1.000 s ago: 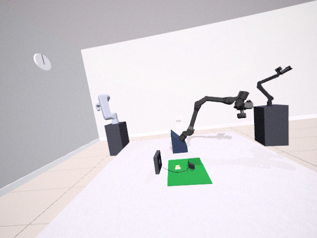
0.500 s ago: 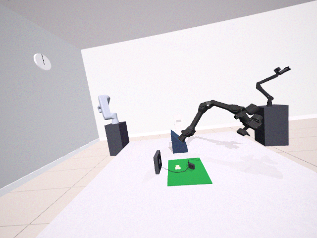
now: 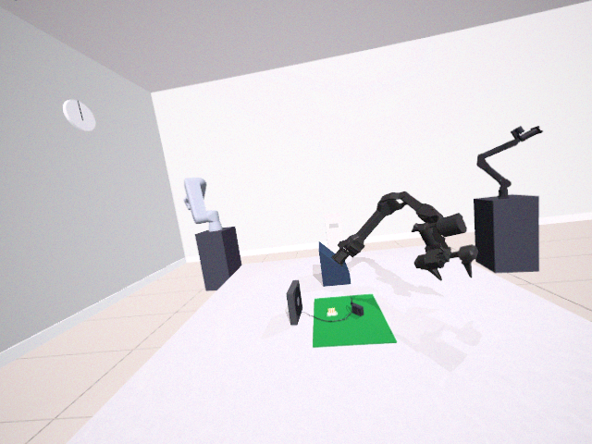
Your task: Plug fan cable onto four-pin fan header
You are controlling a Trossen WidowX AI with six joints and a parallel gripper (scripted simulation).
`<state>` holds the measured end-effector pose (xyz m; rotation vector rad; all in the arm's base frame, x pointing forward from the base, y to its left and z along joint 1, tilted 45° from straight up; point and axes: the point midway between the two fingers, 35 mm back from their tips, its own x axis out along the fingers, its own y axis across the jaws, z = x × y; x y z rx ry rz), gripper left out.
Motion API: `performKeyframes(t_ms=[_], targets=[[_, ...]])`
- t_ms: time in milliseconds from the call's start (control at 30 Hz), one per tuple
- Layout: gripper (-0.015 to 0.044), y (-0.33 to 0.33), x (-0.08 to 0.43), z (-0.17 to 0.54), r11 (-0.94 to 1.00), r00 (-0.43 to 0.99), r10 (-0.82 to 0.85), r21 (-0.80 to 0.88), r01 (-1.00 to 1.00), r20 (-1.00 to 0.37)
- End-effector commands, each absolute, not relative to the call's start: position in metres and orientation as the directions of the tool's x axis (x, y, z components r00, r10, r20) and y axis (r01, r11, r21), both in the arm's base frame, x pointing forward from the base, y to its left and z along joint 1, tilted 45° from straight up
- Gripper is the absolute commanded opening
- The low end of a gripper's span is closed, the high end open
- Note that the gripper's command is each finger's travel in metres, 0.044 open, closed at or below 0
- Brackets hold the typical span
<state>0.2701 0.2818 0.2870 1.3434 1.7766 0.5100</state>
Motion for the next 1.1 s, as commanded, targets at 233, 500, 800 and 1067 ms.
performKeyframes(t_ms=[233,500,800,1067], targets=[[0.044,0.161,0.339,0.163,0.04,0.047,0.841,0.149,0.988,-0.538],[0.044,0.06,0.33,0.086,-0.33,0.063,0.809,-0.363,0.871,-0.584],[0.044,0.03,0.316,0.064,-0.427,0.063,0.814,-0.522,0.738,-0.577],[0.044,0.046,0.316,0.047,-0.429,0.063,0.813,-0.521,0.738,-0.579]])
